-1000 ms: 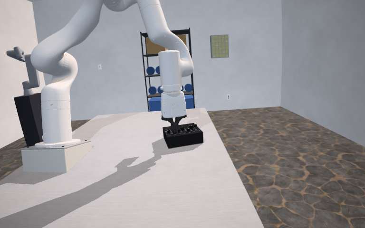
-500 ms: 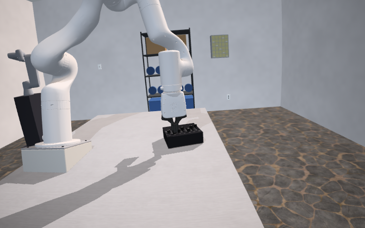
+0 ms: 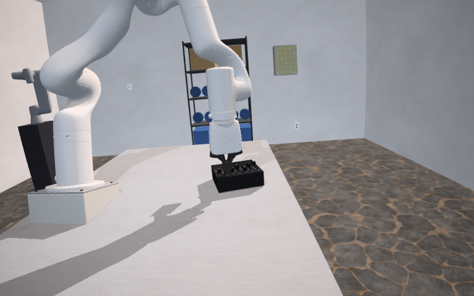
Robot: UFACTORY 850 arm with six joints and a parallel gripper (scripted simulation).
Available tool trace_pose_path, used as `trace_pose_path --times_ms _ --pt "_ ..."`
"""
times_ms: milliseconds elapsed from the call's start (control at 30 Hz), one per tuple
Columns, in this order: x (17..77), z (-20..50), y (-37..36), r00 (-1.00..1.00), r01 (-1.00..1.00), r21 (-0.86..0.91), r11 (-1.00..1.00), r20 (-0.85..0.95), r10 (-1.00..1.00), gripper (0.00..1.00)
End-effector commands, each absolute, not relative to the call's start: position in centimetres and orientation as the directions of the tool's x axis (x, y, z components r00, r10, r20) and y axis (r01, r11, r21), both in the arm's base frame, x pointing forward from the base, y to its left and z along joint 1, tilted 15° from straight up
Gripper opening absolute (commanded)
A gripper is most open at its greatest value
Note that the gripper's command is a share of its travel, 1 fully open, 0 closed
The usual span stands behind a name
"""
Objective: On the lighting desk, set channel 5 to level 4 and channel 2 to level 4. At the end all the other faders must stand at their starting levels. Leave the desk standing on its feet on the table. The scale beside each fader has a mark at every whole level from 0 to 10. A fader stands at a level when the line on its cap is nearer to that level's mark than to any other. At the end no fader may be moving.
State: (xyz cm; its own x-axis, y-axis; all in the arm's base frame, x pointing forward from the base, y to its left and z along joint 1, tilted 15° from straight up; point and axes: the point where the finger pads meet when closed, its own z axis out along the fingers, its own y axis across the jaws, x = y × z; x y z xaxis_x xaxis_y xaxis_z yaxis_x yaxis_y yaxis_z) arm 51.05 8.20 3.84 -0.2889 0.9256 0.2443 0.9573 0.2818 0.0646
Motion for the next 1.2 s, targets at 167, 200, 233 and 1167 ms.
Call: trace_pose_path --times_ms 167,200,233,1167 --pt "51.15 3.4 8.33 -0.289 0.957 0.067 0.282 0.244 0.926 0.0" --pt "51.15 3.35 8.34 -0.289 0.957 0.067 0.282 0.244 0.926 0.0" --pt "51.14 3.31 8.35 -0.289 0.957 0.067 0.282 0.244 0.926 0.0" --pt "51.12 3.23 8.44 -0.289 0.957 0.067 0.282 0.244 0.926 0.0"
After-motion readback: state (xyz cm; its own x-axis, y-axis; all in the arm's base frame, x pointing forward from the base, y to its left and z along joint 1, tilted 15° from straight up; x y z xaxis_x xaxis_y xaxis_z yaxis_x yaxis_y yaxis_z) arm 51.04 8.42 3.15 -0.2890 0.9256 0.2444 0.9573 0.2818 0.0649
